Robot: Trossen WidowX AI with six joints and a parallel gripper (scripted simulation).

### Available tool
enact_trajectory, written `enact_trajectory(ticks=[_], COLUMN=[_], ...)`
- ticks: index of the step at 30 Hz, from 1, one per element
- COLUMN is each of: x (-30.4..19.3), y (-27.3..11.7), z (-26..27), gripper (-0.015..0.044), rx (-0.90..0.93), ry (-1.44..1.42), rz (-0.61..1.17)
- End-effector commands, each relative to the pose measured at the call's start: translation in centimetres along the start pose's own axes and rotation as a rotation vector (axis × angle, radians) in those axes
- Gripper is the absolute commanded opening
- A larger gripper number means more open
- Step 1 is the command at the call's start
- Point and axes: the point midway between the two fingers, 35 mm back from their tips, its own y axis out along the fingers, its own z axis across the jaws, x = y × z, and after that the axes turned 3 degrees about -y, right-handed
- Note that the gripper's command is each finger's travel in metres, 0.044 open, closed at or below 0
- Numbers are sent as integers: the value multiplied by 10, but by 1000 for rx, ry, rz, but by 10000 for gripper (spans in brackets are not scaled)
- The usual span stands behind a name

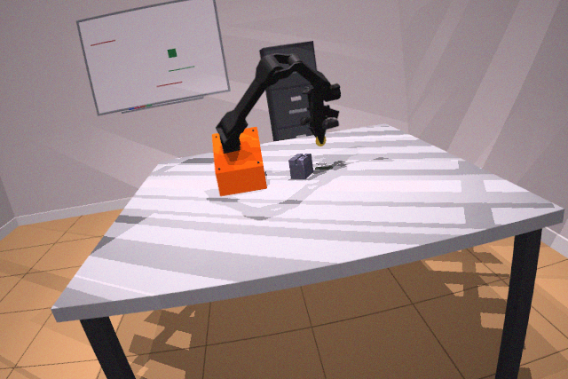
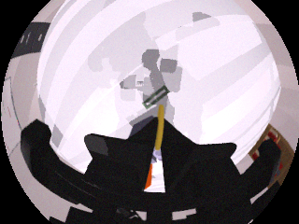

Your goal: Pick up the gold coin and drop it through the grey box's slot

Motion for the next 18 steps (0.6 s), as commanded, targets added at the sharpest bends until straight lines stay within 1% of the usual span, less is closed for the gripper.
enact_trajectory(ticks=[1, 14, 18], x=[-1, -2, -2], y=[0, 0, 0], z=[0, -3, -3], gripper=[0, 0, 0], rx=[3, 3, 3], ry=[-137, -576, -626], rz=[2, 1, 1])
